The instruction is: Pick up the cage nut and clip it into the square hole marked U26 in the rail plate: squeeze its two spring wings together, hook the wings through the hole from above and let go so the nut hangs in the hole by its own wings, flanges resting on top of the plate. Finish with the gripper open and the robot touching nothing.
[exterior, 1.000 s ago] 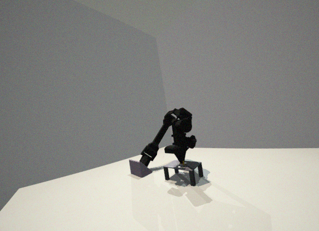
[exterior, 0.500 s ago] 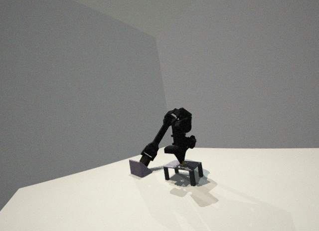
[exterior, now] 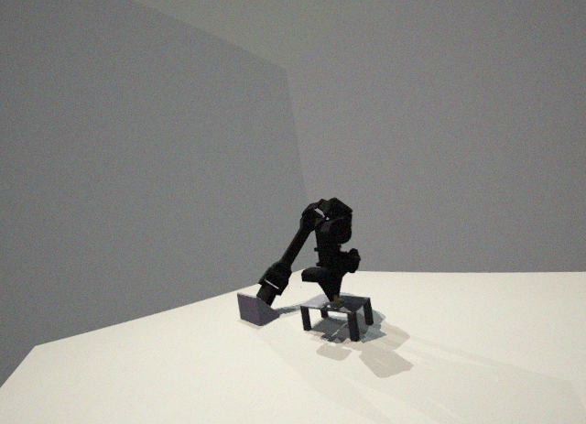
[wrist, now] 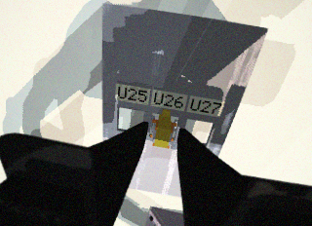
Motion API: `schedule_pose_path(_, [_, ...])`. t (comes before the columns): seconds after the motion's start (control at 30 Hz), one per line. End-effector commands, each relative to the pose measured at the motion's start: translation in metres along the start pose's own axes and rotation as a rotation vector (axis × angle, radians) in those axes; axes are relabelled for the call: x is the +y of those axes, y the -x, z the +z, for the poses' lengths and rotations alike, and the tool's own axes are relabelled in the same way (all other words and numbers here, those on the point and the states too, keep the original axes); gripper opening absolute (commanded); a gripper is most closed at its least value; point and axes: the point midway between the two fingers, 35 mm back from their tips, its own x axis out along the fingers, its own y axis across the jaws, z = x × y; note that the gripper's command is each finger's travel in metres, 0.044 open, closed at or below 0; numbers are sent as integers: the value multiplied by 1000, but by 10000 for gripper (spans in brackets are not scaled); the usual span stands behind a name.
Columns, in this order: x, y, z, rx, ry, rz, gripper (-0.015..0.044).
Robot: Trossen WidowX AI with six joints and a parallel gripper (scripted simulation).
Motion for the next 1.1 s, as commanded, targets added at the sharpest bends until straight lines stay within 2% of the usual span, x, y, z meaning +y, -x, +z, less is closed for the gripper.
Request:
schedule_pose_path(0.0, [0,0,0,0,0,0,195])
schedule_pose_path(0.3, [0,0,0,0,0,0,431])
schedule_pose_path(0.33, [0,0,0,0,0,0,440])
schedule_pose_path(0.43, [0,2,0,-1,0,0,440])
schedule_pose_path(0.6, [-1,48,-2,-19,1,3,440])
schedule_pose_path(1.07, [-1,50,-2,-20,1,3,440])
